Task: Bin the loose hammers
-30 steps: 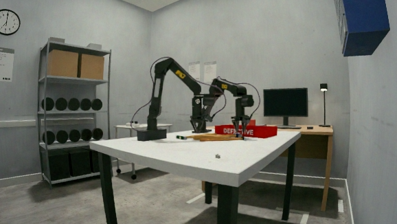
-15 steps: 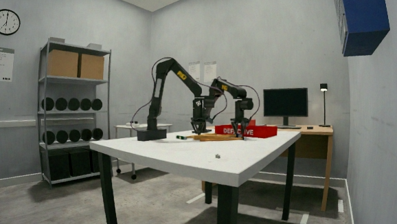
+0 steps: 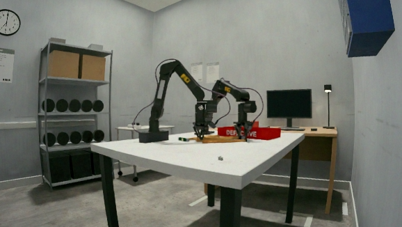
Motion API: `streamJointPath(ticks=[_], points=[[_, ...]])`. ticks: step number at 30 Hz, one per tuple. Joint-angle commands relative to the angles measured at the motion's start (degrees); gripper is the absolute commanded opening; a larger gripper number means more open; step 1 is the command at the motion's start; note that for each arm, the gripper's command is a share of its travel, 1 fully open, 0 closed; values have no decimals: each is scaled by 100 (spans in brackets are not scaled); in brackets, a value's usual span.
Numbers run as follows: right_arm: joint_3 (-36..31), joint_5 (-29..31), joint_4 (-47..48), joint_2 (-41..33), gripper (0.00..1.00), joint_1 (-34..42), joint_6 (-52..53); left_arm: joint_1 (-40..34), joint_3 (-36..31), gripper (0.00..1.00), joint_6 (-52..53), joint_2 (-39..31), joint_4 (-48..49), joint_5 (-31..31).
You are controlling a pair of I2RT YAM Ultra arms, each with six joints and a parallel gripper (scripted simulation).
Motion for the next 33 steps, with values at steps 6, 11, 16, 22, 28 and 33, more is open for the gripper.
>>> streamJointPath(ticks=[6, 11, 16, 22, 28, 33], points=[[-66, -71, 133, 60, 49, 40, -39, 24, -69, 45, 29, -107, 134, 44], [-1, -71, 64, 12, 45, 14, -38, 7, -9, 45, 8, -109, 64, 45], [7, -70, 136, 70, 36, -19, -98, 7, -9, 45, 8, -109, 64, 45], [8, -71, 135, 70, 31, -19, -99, 7, -9, 45, 8, -109, 64, 45], [17, -70, 125, 77, 25, -60, -118, 7, -9, 45, 8, -109, 64, 45], [17, -71, 125, 77, 25, -60, -114, 7, -9, 37, 8, -109, 64, 45]])
